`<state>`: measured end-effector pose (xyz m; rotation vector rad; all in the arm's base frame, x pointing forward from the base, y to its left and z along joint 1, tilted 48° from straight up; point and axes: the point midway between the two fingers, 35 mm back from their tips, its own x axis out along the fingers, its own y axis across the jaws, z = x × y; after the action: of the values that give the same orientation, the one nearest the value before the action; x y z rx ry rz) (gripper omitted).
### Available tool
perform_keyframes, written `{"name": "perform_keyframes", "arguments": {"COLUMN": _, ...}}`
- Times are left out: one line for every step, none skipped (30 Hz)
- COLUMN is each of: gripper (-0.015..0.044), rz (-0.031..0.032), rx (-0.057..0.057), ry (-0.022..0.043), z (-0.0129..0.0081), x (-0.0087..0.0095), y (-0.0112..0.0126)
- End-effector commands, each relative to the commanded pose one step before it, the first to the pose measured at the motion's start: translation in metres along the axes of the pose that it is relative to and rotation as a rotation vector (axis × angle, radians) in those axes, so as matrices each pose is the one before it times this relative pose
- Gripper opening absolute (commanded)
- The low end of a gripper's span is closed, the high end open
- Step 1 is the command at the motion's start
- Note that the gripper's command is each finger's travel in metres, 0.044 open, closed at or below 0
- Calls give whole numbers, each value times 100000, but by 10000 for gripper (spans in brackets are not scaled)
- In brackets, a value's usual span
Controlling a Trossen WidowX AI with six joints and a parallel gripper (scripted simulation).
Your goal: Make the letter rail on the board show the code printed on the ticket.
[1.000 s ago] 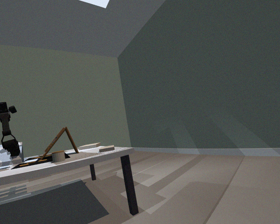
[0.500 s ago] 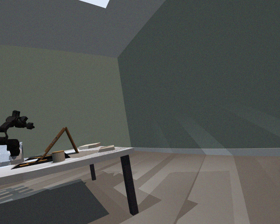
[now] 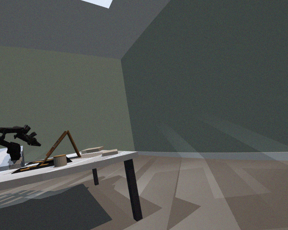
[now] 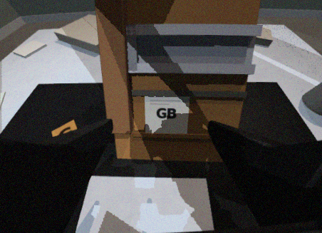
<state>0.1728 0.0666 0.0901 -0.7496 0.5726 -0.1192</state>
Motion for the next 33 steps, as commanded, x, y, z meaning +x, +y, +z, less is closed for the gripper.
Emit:
{"name": "perform_keyframes", "arguments": {"gripper": 440, "rz": -4519, "rx": 369, "ry": 27, "z": -396, "x": 303, "y": -647}}
{"name": "perform_keyframes", "arguments": {"gripper": 440, "rz": 0, "rx": 0, "ry": 0, "z": 0, "x": 0, "y": 0}}
{"name": "perform_keyframes", "arguments": {"gripper": 440, "rz": 0, "rx": 0, "ry": 0, "z": 0, "x": 0, "y": 0}}
{"name": "perform_keyframes", "arguments": {"gripper": 440, "rz": 0, "rx": 0, "ry": 0, "z": 0, "x": 0, "y": 0}}
{"name": "perform_keyframes", "arguments": {"gripper": 440, "rz": 0, "rx": 0, "ry": 0, "z": 0, "x": 0, "y": 0}}
{"name": "perform_keyframes", "arguments": {"gripper": 440, "rz": 0, "rx": 0, "ry": 0, "z": 0, "x": 0, "y": 0}}
{"name": "perform_keyframes", "arguments": {"gripper": 440, "rz": 0, "rx": 0, "ry": 0, "z": 0, "x": 0, "y": 0}}
{"name": "perform_keyframes", "arguments": {"gripper": 440, "rz": 0, "rx": 0, "ry": 0, "z": 0, "x": 0, "y": 0}}
{"name": "perform_keyframes", "arguments": {"gripper": 440, "rz": 0, "rx": 0, "ry": 0, "z": 0, "x": 0, "y": 0}}
{"name": "perform_keyframes", "arguments": {"gripper": 440, "rz": 0, "rx": 0, "ry": 0, "z": 0, "x": 0, "y": 0}}
{"name": "perform_keyframes", "arguments": {"gripper": 440, "rz": 0, "rx": 0, "ry": 0, "z": 0, "x": 0, "y": 0}}
{"name": "perform_keyframes", "arguments": {"gripper": 440, "rz": 223, "rx": -1139, "ry": 372, "z": 129, "x": -40, "y": 3}}
{"name": "perform_keyframes", "arguments": {"gripper": 440, "rz": 696, "rx": -3412, "ry": 1099, "z": 386, "x": -122, "y": 2}}
{"name": "perform_keyframes", "arguments": {"gripper": 440, "rz": 1247, "rx": -5672, "ry": 1774, "z": 637, "x": -209, "y": -25}}
{"name": "perform_keyframes", "arguments": {"gripper": 440, "rz": 1669, "rx": -6922, "ry": 2065, "z": 765, "x": -267, "y": -81}}
{"name": "perform_keyframes", "arguments": {"gripper": 440, "rz": 1819, "rx": -6901, "ry": 1937, "z": 743, "x": -282, "y": -140}}
{"name": "perform_keyframes", "arguments": {"gripper": 440, "rz": 1958, "rx": -6876, "ry": 1796, "z": 715, "x": -297, "y": -196}}
{"name": "perform_keyframes", "arguments": {"gripper": 440, "rz": 2086, "rx": -6851, "ry": 1645, "z": 682, "x": -311, "y": -247}}
{"name": "perform_keyframes", "arguments": {"gripper": 440, "rz": 2203, "rx": -6826, "ry": 1484, "z": 646, "x": -326, "y": -294}}
{"name": "perform_keyframes", "arguments": {"gripper": 440, "rz": 2307, "rx": -6802, "ry": 1314, "z": 606, "x": -339, "y": -336}}
{"name": "perform_keyframes", "arguments": {"gripper": 440, "rz": 2399, "rx": -6777, "ry": 1136, "z": 563, "x": -353, "y": -373}}
{"name": "perform_keyframes", "arguments": {"gripper": 440, "rz": 2201, "rx": -6892, "ry": 742, "z": 551, "x": -406, "y": -439}}
{"name": "perform_keyframes", "arguments": {"gripper": 440, "rz": 2117, "rx": -6947, "ry": 485, "z": 514, "x": -436, "y": -484}}
{"name": "perform_keyframes", "arguments": {"gripper": 440, "rz": 2129, "rx": -6941, "ry": 313, "z": 461, "x": -449, "y": -510}}
{"name": "perform_keyframes", "arguments": {"gripper": 440, "rz": 2135, "rx": -6934, "ry": 145, "z": 406, "x": -459, "y": -529}}
{"name": "perform_keyframes", "arguments": {"gripper": 440, "rz": 2139, "rx": -6921, "ry": -18, "z": 350, "x": -468, "y": -541}}
{"name": "perform_keyframes", "arguments": {"gripper": 440, "rz": 2130, "rx": -6909, "ry": -182, "z": 295, "x": -476, "y": -547}}
{"name": "perform_keyframes", "arguments": {"gripper": 440, "rz": 2108, "rx": -6897, "ry": -345, "z": 241, "x": -483, "y": -547}}
{"name": "perform_keyframes", "arguments": {"gripper": 440, "rz": 2074, "rx": -6885, "ry": -505, "z": 189, "x": -490, "y": -542}}
{"name": "perform_keyframes", "arguments": {"gripper": 440, "rz": 2028, "rx": -6873, "ry": -663, "z": 139, "x": -496, "y": -532}}
{"name": "perform_keyframes", "arguments": {"gripper": 440, "rz": 1970, "rx": -6862, "ry": -817, "z": 92, "x": -501, "y": -517}}
{"name": "perform_keyframes", "arguments": {"gripper": 440, "rz": 1898, "rx": -6847, "ry": -965, "z": 48, "x": -504, "y": -497}}
{"name": "perform_keyframes", "arguments": {"gripper": 440, "rz": 1817, "rx": -6836, "ry": -1108, "z": 8, "x": -508, "y": -474}}
